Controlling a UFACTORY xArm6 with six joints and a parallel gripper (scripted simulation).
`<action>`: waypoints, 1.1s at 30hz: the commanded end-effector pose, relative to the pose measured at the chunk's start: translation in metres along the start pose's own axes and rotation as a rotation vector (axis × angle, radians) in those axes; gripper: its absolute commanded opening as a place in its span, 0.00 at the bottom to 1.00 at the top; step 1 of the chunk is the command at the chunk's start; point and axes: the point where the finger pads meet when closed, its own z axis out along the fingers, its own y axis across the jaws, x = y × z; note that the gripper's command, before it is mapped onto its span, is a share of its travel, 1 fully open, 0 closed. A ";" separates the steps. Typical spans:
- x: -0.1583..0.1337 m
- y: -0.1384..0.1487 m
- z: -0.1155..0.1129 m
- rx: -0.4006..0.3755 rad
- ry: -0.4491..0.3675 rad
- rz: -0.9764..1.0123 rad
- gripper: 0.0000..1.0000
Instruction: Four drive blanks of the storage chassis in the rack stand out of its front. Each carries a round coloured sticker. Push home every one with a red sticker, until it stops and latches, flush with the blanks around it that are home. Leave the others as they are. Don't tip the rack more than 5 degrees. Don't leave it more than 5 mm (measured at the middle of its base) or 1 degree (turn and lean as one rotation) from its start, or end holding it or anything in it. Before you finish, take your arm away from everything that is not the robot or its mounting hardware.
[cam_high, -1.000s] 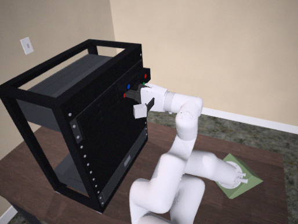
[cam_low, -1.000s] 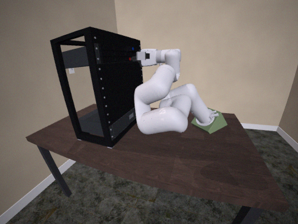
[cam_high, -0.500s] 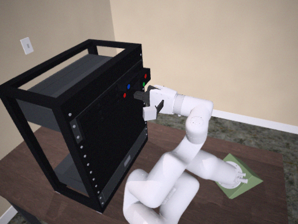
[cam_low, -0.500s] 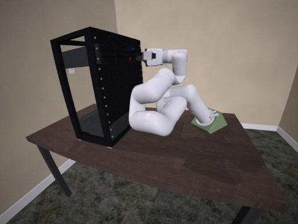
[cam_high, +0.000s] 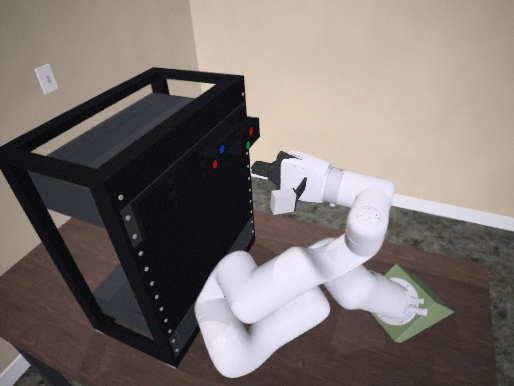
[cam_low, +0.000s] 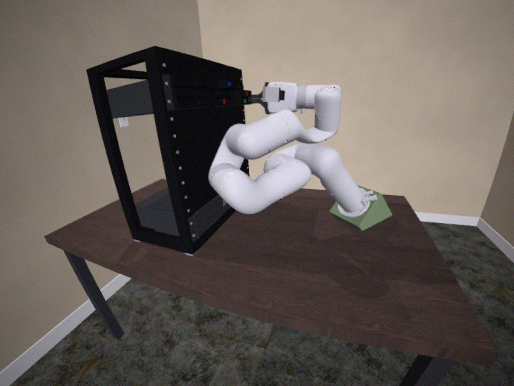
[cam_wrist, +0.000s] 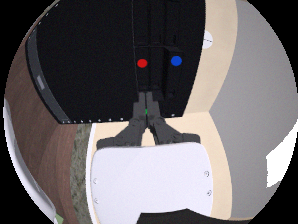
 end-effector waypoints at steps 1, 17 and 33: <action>0.001 0.000 -0.004 0.025 0.009 -0.004 0.00; -0.036 0.010 -0.004 0.025 0.009 -0.004 0.00; -0.104 0.029 -0.004 0.025 0.009 -0.004 0.00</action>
